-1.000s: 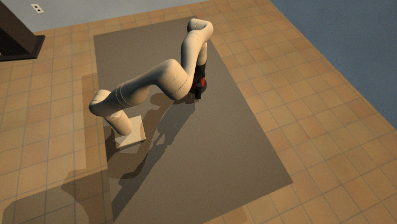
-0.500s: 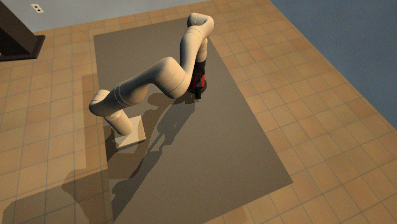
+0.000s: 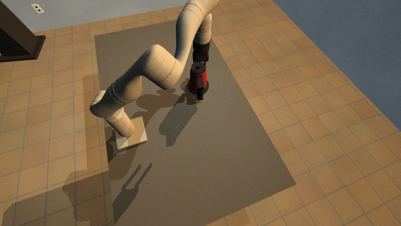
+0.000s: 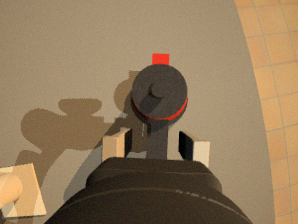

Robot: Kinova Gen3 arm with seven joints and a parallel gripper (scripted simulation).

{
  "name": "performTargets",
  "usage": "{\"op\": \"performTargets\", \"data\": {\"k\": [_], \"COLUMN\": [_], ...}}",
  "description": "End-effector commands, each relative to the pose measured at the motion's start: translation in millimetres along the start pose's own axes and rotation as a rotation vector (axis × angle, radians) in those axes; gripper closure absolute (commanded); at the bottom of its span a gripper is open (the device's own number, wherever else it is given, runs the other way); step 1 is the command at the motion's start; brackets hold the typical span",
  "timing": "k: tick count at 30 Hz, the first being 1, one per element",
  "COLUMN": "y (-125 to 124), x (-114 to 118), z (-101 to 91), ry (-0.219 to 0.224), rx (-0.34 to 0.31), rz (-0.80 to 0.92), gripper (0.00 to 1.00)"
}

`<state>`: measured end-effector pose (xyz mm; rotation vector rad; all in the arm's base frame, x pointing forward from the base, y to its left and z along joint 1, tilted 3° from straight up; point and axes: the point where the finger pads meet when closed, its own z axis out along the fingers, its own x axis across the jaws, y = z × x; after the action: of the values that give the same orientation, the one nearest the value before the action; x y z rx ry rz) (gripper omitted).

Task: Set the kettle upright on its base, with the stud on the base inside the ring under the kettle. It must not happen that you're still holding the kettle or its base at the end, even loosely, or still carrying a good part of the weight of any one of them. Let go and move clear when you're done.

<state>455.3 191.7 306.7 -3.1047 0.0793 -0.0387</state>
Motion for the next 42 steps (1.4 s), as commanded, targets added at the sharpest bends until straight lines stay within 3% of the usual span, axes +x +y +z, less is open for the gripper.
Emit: {"op": "performTargets", "data": {"k": [1, 8, 42], "y": [-2.5, -2.5, -2.5], "x": [2.0, 1.8, 1.8], "z": [-15.9, -31.7, -32.0], "ry": [0.012, 0.012, 0.012], "rx": [0.002, 0.002, 0.002], "rz": [0.002, 0.002, 0.002], "gripper": [0.0, 0.0, 0.0]}}
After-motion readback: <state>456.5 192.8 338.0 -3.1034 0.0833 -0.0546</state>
